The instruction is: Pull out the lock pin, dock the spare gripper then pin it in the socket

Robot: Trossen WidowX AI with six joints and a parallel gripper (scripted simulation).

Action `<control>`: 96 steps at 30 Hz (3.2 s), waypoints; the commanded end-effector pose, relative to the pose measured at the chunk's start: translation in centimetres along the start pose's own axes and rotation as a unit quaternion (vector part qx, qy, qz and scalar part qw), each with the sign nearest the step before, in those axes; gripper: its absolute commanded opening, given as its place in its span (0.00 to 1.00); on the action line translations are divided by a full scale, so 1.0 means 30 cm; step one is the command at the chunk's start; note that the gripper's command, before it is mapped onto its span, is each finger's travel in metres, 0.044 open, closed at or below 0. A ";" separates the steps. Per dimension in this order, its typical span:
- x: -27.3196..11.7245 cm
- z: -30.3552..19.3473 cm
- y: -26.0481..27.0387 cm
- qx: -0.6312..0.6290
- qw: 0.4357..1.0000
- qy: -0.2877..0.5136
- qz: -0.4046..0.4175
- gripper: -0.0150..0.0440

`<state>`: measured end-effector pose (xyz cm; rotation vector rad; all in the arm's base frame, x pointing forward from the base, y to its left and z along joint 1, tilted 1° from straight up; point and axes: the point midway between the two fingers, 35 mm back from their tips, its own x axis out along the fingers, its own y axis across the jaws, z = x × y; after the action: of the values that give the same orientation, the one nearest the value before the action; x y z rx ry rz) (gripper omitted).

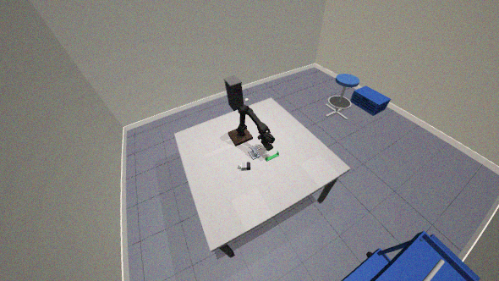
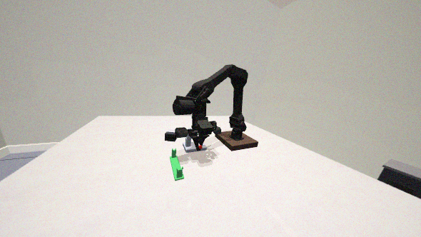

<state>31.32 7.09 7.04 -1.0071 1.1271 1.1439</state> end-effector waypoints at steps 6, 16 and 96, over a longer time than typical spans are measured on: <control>-0.001 0.027 -0.004 0.002 1.000 -0.001 0.000 0.25; 0.002 0.049 -0.005 0.003 1.000 0.000 0.003 0.25; -0.078 0.220 -0.061 0.004 0.999 0.010 0.035 0.25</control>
<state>33.07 12.54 10.02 -0.9822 1.1964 1.1934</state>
